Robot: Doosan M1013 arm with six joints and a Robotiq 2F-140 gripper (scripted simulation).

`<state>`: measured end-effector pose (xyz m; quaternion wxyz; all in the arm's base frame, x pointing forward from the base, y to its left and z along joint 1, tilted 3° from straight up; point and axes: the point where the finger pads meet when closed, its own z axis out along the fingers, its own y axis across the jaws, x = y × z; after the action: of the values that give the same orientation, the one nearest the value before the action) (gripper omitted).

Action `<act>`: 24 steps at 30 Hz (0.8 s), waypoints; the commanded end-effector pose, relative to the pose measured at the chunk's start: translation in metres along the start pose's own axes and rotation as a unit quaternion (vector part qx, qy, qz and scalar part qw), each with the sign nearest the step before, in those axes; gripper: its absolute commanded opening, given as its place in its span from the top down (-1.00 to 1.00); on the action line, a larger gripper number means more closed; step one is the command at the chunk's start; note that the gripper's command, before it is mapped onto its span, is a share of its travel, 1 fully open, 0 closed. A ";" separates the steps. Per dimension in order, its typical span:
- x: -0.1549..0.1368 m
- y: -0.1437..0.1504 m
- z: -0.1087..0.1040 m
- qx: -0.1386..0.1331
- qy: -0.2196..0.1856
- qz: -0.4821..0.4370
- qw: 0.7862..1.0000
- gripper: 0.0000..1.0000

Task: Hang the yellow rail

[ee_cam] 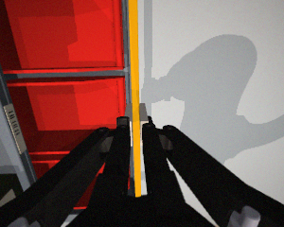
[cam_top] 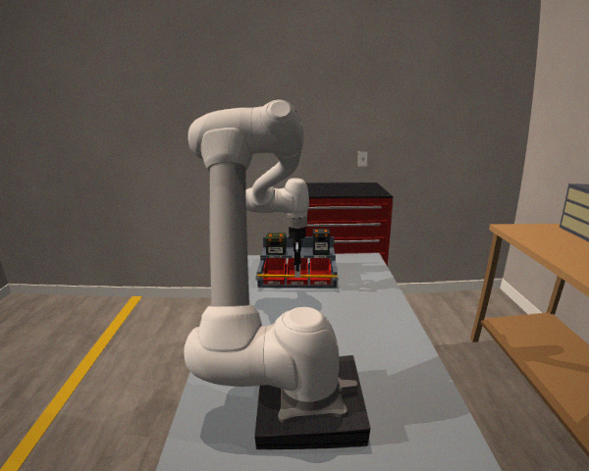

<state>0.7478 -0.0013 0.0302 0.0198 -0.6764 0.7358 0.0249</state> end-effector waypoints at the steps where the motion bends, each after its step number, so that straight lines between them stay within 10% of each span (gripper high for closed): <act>1: -0.002 0.001 0.004 0.000 0.001 -0.002 1.000 0.80; 24: -0.003 0.002 0.005 0.000 0.001 -0.002 1.000 0.80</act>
<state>0.7478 -0.0005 0.0292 0.0202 -0.6768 0.7355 0.0244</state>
